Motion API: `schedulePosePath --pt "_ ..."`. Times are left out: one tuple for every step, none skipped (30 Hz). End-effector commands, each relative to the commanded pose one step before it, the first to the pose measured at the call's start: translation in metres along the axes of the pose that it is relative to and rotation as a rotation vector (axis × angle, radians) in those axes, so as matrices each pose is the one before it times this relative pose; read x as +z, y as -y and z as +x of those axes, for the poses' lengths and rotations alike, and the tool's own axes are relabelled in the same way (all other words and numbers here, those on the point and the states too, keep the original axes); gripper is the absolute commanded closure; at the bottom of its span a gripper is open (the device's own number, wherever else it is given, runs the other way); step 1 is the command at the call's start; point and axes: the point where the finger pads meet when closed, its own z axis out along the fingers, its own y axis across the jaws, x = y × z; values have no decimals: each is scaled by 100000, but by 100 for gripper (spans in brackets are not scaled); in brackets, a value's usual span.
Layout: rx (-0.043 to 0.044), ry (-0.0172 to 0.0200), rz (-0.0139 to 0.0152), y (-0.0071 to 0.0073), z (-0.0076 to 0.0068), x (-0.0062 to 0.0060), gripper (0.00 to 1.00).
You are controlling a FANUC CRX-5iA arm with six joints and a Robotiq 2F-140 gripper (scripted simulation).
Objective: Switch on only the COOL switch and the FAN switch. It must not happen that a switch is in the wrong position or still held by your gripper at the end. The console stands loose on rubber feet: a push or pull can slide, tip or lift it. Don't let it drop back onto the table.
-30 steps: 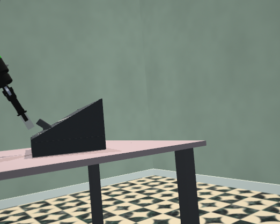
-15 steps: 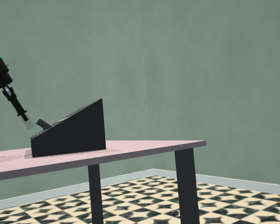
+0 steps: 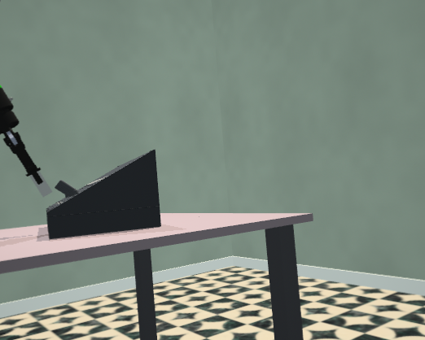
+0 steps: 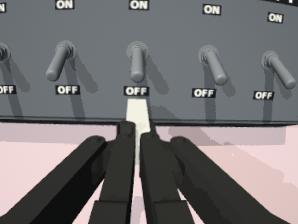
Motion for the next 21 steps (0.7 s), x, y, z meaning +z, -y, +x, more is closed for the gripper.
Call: schedulePosePath --pt "18 -16 28 15 13 -14 100" --pt "0 0 0 0 3 0 100" --pt "0 0 0 0 4 0 100" --pt "0 0 0 0 0 0 100" --pt "0 0 0 0 0 0 100" --pt "0 0 0 0 6 0 100" --pt "0 0 0 0 9 0 100" --pt "0 0 0 0 11 0 100" --pt "0 0 0 0 14 0 100" --pt "0 0 0 0 17 0 100" --pt "0 0 0 0 20 0 100" --pt "0 0 0 0 23 0 100" --pt "0 0 0 0 27 0 100" --pt "0 0 0 0 30 0 100" --pt "0 0 0 0 34 0 100" --pt "0 0 0 0 37 0 100" --pt "0 0 0 0 41 0 100" --pt "0 0 0 0 45 0 100" --pt "0 0 0 0 48 0 100" --pt "0 0 0 0 52 0 100" --pt "0 0 0 0 0 0 100"
